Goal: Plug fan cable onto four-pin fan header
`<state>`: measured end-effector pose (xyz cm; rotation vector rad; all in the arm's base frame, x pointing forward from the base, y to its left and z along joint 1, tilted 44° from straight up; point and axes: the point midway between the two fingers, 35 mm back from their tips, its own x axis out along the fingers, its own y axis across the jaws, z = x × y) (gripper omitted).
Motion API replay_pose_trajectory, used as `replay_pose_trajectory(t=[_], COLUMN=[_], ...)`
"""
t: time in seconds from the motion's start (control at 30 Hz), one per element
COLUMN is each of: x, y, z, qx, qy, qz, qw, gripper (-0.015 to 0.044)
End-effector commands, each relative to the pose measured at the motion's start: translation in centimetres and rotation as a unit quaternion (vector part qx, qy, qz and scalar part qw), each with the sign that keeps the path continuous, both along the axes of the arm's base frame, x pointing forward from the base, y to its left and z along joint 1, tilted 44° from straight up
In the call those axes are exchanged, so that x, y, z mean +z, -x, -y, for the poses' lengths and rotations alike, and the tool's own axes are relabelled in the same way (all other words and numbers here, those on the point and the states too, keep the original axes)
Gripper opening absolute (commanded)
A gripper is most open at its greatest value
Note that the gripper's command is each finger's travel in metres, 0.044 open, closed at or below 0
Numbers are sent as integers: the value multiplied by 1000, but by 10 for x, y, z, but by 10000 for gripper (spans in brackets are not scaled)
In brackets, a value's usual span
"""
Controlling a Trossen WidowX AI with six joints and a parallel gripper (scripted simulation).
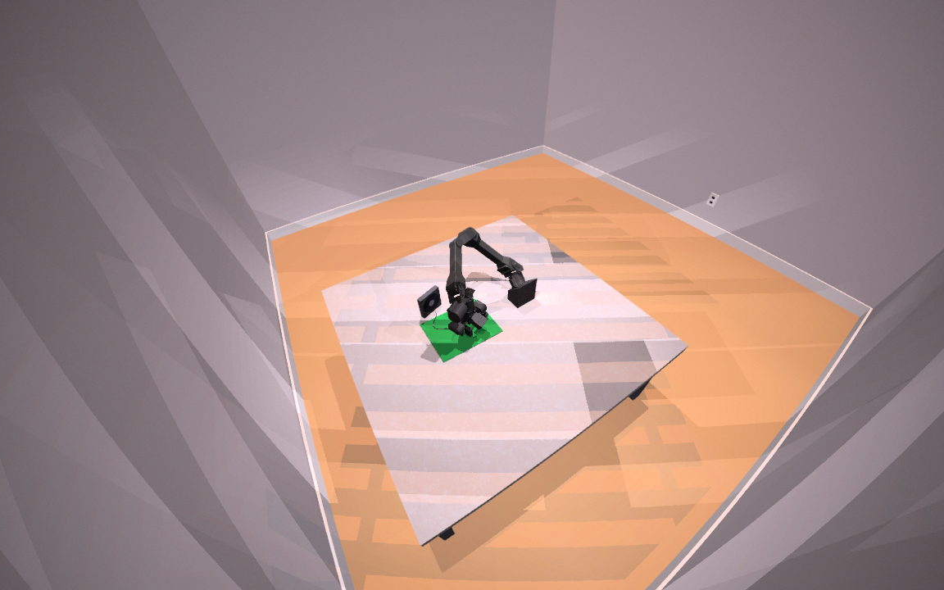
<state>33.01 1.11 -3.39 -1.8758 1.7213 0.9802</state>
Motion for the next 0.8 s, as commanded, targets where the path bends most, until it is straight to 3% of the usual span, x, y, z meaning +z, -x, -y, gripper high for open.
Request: replay_pose_trajectory(t=[0.0,0.7,0.77], x=[-7,-23,-22], y=[3,4,2], z=[7,24,22], qx=[0,0,-1], qy=[4,5,2], qz=[-5,-5,-2], qw=[1000,1000,1000], gripper=[440,440,387])
